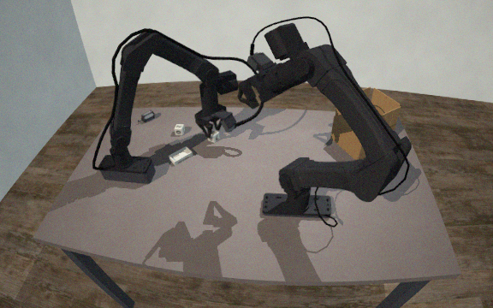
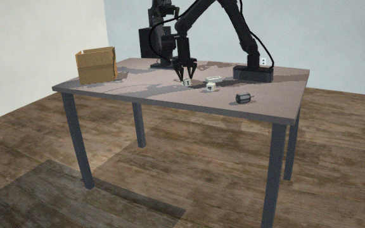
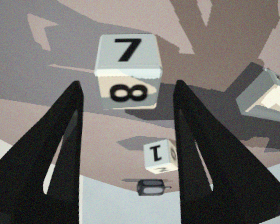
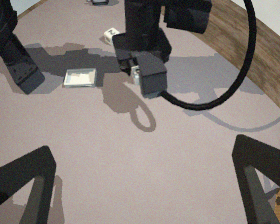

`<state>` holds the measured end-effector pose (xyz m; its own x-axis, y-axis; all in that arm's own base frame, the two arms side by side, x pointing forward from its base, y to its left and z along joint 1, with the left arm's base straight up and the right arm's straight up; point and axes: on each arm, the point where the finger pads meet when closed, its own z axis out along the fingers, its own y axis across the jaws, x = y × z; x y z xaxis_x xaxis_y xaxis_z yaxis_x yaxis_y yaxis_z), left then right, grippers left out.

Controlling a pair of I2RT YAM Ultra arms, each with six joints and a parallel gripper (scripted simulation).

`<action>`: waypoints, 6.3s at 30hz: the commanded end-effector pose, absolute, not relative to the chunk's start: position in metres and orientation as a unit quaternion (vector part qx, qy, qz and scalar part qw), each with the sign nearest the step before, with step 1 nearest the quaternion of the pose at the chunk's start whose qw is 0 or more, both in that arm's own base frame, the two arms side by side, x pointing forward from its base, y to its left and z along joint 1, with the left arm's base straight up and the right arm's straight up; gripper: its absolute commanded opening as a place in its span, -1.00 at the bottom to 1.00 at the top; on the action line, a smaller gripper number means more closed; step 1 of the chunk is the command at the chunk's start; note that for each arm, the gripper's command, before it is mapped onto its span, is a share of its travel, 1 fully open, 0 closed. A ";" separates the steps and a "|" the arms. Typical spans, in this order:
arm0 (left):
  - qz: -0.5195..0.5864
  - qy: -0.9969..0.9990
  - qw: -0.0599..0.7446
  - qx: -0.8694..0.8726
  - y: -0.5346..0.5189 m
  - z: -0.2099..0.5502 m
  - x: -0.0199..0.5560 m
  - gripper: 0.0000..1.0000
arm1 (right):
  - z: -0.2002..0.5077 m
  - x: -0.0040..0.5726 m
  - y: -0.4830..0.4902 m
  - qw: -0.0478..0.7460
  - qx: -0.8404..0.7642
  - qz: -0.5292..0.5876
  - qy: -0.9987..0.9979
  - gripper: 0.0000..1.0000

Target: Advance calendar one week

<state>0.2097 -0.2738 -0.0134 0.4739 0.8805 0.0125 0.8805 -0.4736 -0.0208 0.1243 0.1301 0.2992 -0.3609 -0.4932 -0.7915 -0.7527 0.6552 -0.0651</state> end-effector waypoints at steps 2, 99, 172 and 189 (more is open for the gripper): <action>0.004 -0.506 -0.004 -0.863 -0.284 -0.017 0.209 0.10 | 0.302 0.122 0.127 0.414 -0.384 0.156 0.810 1.00; 0.000 -0.786 -0.003 -0.619 -0.194 0.027 0.121 -0.47 | 0.302 0.122 0.127 0.414 -0.384 0.156 0.810 1.00; 0.007 -0.929 -0.008 -0.370 -0.194 -0.029 0.118 -0.47 | 0.302 0.122 0.127 0.414 -0.384 0.156 0.810 1.00; 0.019 -0.928 -0.023 -0.371 -0.199 -0.011 0.128 0.11 | 0.302 0.122 0.127 0.414 -0.384 0.156 0.810 1.00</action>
